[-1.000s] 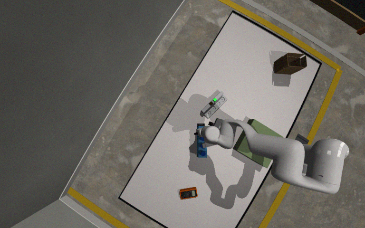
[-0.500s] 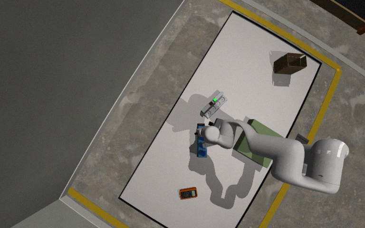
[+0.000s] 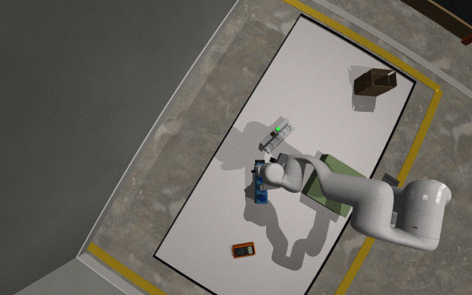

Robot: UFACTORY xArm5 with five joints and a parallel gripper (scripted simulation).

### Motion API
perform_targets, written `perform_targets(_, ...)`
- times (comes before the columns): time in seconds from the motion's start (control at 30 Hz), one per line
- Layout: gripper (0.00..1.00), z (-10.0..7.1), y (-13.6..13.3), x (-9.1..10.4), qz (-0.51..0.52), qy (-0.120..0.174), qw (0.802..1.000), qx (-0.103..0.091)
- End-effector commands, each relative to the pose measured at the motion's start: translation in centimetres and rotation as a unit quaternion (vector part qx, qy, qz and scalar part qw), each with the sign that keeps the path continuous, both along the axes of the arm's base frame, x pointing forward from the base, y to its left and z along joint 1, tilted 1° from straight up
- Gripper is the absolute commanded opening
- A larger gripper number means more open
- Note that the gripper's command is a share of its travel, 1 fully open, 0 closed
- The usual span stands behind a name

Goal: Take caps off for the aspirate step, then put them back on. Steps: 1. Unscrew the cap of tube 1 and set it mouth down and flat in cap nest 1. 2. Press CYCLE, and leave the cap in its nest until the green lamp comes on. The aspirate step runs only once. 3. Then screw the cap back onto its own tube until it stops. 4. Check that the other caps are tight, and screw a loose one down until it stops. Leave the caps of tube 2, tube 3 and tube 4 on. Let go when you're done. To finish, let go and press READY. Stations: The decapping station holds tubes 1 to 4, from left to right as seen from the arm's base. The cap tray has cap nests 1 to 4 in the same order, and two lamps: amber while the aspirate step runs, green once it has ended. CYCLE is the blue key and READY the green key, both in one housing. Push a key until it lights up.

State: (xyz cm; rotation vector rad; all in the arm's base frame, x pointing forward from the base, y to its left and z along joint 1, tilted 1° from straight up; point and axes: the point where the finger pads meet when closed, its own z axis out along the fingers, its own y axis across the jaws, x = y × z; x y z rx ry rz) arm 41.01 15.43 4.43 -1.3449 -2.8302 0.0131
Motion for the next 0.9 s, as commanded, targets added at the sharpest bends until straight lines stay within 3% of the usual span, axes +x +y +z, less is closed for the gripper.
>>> perform_targets(0.0,0.00,0.08,0.04,0.10,-0.057,-0.003,0.998,-0.004)
perform_targets(0.63,0.00,0.08,0.04,0.10,-0.180,-0.004,0.984,-0.005)
perform_targets(0.67,0.46,0.08,0.04,0.10,-0.180,-0.004,0.984,-0.005)
perform_targets(0.87,0.46,0.08,0.04,0.10,-0.180,-0.004,0.984,-0.005)
